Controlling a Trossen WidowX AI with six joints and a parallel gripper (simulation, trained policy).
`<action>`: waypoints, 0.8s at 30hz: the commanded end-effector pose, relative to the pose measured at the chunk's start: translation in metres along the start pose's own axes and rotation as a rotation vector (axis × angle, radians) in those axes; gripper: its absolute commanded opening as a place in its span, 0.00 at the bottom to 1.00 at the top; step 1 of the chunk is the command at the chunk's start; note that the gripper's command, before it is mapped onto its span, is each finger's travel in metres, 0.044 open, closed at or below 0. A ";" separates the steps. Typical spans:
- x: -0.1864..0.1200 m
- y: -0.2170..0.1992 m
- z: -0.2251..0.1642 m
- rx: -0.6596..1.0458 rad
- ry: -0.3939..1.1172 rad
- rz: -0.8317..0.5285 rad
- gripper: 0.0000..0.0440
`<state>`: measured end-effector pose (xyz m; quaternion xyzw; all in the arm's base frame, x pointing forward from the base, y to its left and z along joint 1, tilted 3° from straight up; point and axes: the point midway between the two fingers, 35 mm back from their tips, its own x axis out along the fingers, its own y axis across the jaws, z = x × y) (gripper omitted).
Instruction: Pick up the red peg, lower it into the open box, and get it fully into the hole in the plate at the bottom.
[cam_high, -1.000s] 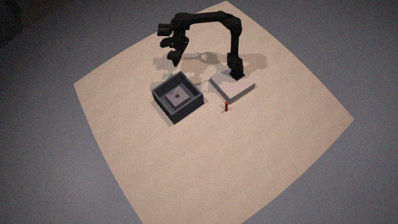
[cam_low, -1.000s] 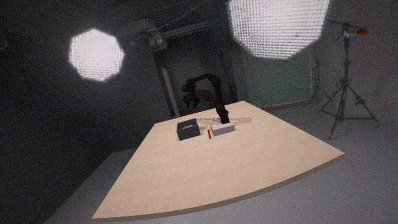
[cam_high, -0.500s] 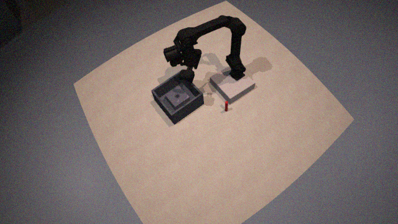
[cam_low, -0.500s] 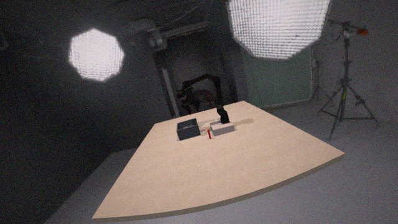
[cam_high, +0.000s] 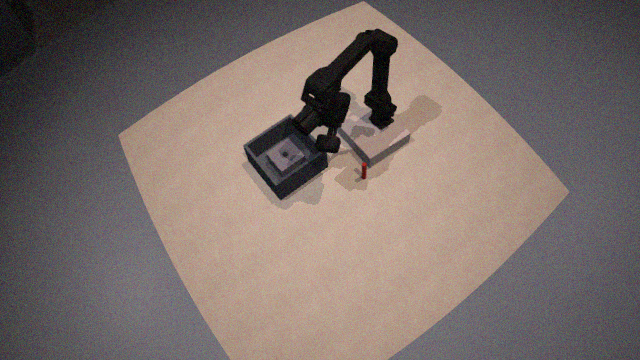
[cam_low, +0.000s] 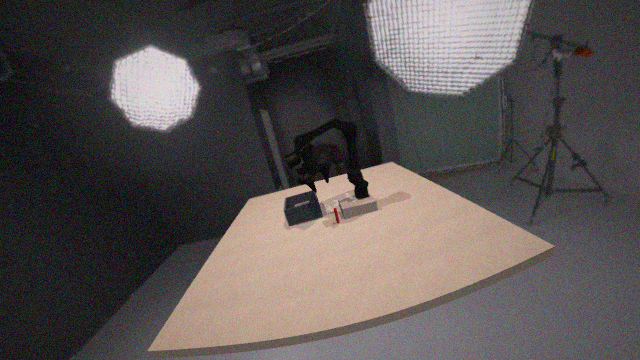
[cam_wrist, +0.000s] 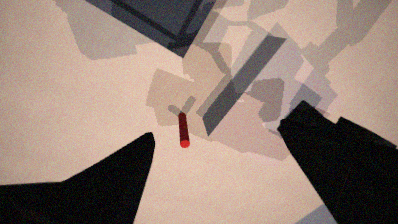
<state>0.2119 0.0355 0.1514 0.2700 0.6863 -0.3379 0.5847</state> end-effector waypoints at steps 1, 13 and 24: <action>0.012 0.002 -0.019 0.015 -0.011 -0.064 1.00; 0.052 0.015 -0.062 0.010 -0.083 -0.145 1.00; 0.095 0.033 -0.075 -0.038 -0.160 -0.113 1.00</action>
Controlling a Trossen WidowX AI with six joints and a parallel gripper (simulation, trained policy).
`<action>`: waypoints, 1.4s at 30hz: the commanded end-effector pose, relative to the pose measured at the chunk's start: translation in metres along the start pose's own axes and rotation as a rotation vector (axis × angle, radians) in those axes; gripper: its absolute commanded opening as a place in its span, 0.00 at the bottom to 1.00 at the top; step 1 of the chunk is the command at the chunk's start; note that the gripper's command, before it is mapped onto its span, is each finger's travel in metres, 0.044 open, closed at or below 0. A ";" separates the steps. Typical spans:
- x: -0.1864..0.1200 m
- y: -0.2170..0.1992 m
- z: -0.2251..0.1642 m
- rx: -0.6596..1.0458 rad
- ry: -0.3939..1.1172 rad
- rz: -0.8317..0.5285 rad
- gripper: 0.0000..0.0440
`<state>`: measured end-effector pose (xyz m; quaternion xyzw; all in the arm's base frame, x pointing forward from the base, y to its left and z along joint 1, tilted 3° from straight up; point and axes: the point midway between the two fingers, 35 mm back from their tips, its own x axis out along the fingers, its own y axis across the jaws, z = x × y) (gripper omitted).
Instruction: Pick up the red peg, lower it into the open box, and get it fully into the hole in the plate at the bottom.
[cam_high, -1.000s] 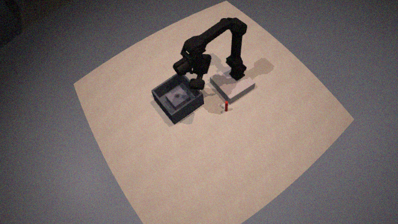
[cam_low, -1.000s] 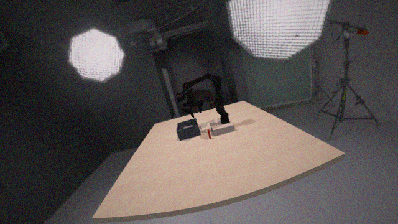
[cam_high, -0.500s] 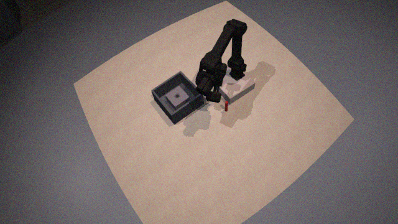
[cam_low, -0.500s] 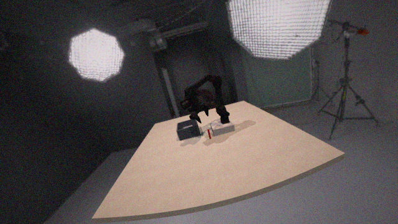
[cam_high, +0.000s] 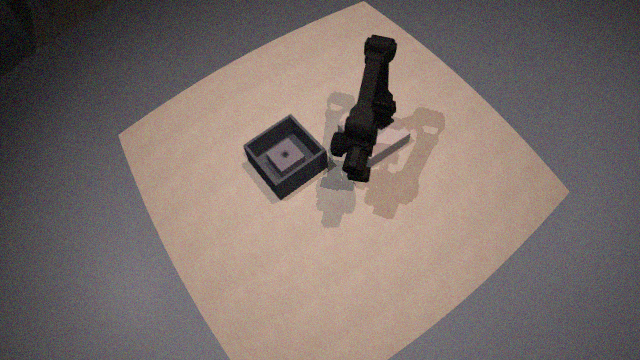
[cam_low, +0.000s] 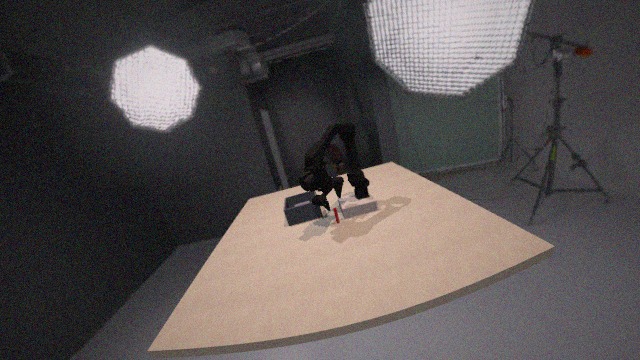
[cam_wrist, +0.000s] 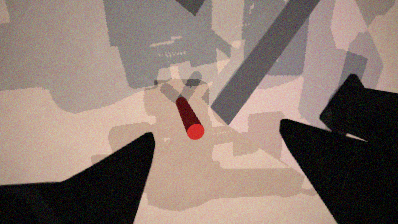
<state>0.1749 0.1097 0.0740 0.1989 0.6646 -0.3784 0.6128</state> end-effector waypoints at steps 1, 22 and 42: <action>0.018 0.006 -0.004 -0.013 -0.033 0.006 1.00; 0.074 0.025 -0.005 -0.100 -0.092 0.065 0.58; 0.053 0.042 0.003 -0.120 -0.106 0.145 0.00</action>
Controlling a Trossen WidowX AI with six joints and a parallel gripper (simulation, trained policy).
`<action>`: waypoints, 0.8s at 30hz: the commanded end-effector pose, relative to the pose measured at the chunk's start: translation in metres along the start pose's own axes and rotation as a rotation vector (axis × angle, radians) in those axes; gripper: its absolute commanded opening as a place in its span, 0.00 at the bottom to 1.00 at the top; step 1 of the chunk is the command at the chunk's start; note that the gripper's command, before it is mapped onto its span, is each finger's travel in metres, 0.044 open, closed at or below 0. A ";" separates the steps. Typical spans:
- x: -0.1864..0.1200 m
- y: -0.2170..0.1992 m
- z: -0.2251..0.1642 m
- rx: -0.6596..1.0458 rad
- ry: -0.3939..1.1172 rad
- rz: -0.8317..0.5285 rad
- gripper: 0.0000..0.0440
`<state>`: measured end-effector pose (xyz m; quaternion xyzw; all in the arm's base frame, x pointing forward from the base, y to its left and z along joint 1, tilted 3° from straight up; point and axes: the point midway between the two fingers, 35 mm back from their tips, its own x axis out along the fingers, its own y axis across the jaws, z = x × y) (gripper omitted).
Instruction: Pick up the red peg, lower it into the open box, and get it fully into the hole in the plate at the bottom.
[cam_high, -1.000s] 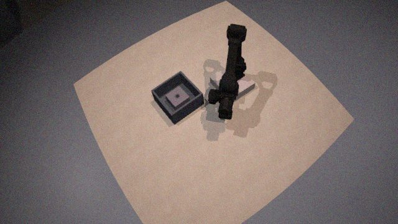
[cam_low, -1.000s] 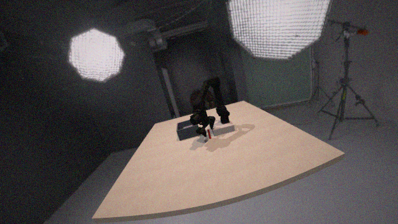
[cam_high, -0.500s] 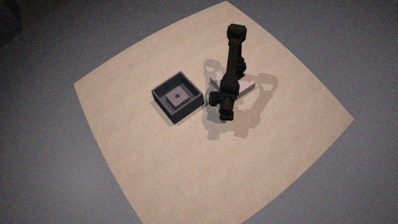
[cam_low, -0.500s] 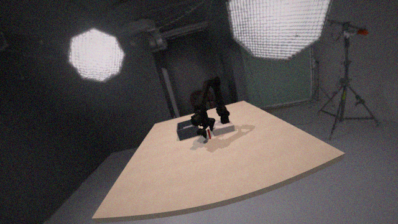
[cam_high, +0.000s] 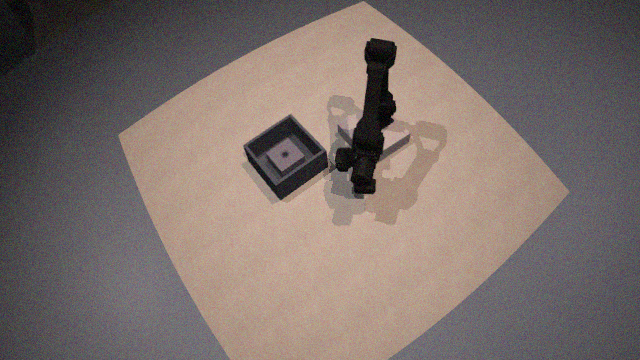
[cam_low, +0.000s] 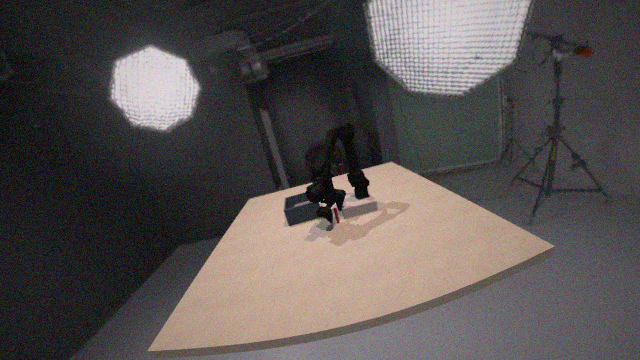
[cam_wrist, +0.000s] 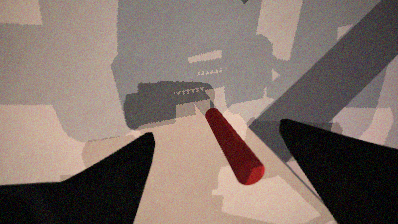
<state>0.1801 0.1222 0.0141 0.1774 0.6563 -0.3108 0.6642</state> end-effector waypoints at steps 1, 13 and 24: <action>0.001 0.014 0.013 0.011 -0.042 0.047 0.00; 0.011 -0.001 0.002 0.033 0.001 -0.036 0.00; -0.009 -0.008 0.020 0.032 -0.081 -0.057 0.00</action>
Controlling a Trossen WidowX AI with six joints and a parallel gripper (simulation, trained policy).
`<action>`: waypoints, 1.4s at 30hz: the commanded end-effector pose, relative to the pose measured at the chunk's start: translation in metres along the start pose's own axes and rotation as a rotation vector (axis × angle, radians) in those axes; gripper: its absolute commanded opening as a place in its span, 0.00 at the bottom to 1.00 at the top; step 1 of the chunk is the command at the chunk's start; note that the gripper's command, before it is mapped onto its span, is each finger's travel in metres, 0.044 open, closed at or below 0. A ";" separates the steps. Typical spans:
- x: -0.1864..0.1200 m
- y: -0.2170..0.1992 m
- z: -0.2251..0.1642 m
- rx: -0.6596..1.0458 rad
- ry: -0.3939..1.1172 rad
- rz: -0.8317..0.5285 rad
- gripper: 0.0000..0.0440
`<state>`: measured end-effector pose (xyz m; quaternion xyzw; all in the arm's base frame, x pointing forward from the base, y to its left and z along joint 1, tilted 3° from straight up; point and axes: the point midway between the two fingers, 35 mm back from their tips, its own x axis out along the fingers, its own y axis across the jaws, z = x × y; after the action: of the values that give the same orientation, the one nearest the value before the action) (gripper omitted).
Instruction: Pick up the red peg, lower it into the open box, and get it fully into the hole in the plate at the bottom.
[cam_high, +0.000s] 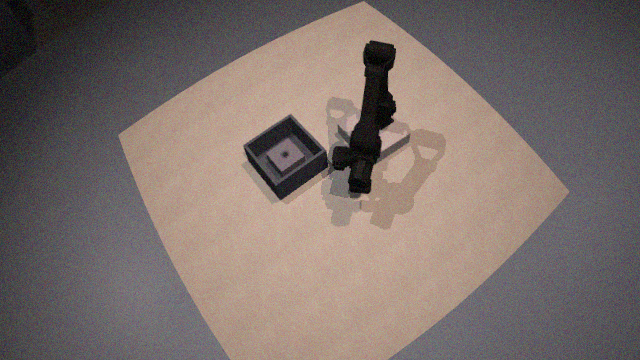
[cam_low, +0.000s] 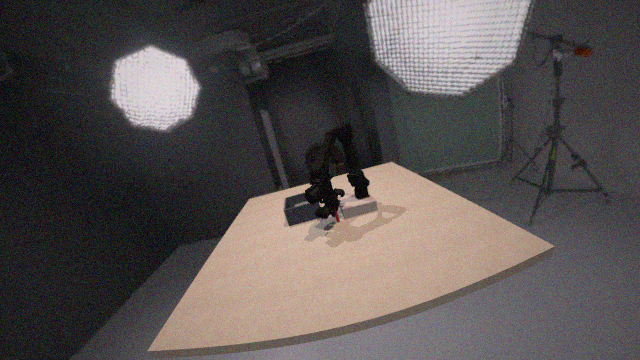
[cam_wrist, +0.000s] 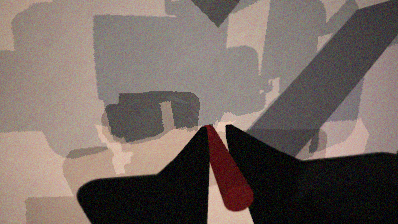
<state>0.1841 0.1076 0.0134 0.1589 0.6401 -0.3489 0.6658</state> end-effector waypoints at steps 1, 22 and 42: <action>-0.015 -0.002 0.010 -0.002 -0.039 0.012 0.00; -0.088 -0.024 0.066 0.088 -0.154 0.038 0.00; -0.092 -0.039 0.157 0.306 -0.194 0.061 0.00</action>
<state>0.2699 0.0139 0.1315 0.2389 0.5148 -0.4277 0.7036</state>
